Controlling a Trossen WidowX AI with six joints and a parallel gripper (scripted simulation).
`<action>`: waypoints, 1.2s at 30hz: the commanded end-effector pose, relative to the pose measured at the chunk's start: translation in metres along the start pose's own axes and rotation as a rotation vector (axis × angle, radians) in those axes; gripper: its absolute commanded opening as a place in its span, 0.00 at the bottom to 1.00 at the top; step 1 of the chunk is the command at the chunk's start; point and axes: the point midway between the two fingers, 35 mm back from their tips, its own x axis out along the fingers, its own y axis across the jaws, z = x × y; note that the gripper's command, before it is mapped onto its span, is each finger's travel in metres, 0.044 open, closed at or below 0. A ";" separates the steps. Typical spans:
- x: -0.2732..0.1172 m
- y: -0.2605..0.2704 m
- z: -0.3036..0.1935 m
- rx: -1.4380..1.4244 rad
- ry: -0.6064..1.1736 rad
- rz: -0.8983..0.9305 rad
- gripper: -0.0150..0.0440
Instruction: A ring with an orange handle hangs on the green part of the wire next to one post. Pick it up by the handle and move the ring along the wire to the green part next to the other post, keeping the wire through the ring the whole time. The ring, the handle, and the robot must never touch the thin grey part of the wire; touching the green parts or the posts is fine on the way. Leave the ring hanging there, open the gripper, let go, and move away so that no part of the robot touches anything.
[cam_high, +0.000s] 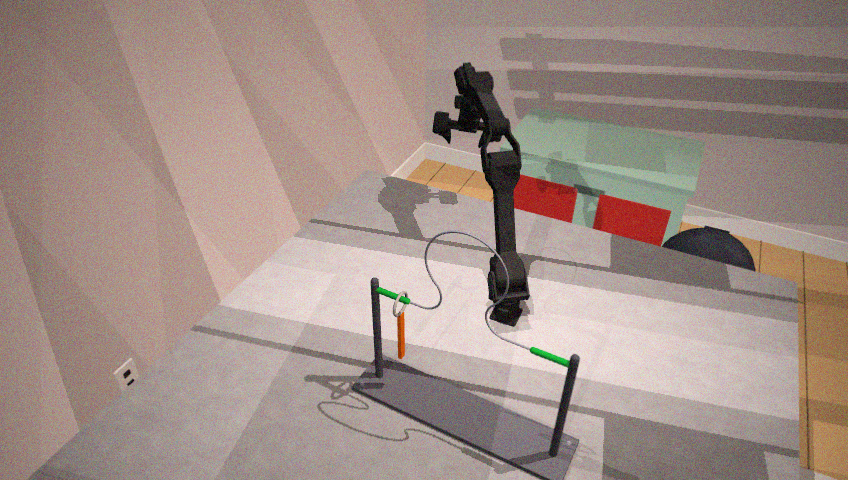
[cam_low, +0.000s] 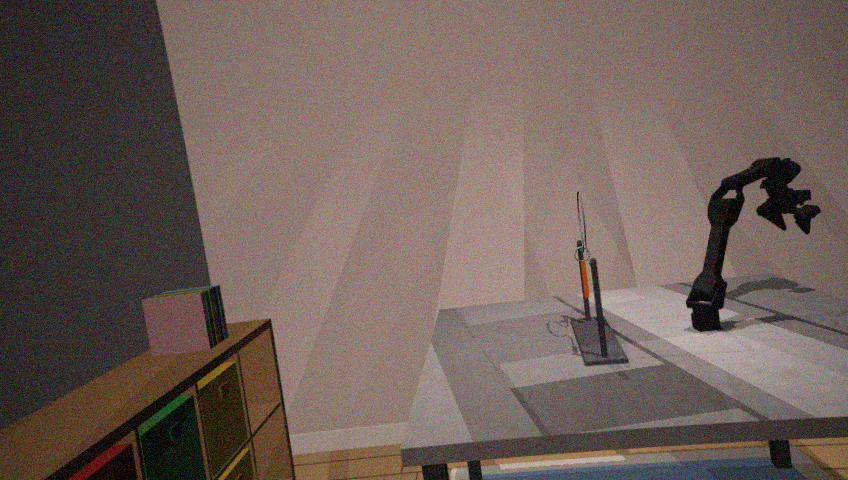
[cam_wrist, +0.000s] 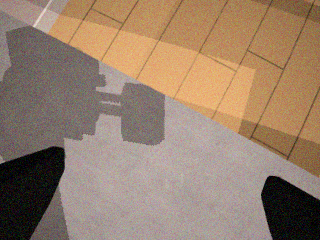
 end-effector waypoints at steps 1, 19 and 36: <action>0.000 0.002 -0.001 -0.004 -0.001 0.004 0.89; -0.048 0.139 -0.115 -0.383 -0.035 0.418 0.53; -0.101 0.197 -0.278 -0.764 -0.043 0.841 0.53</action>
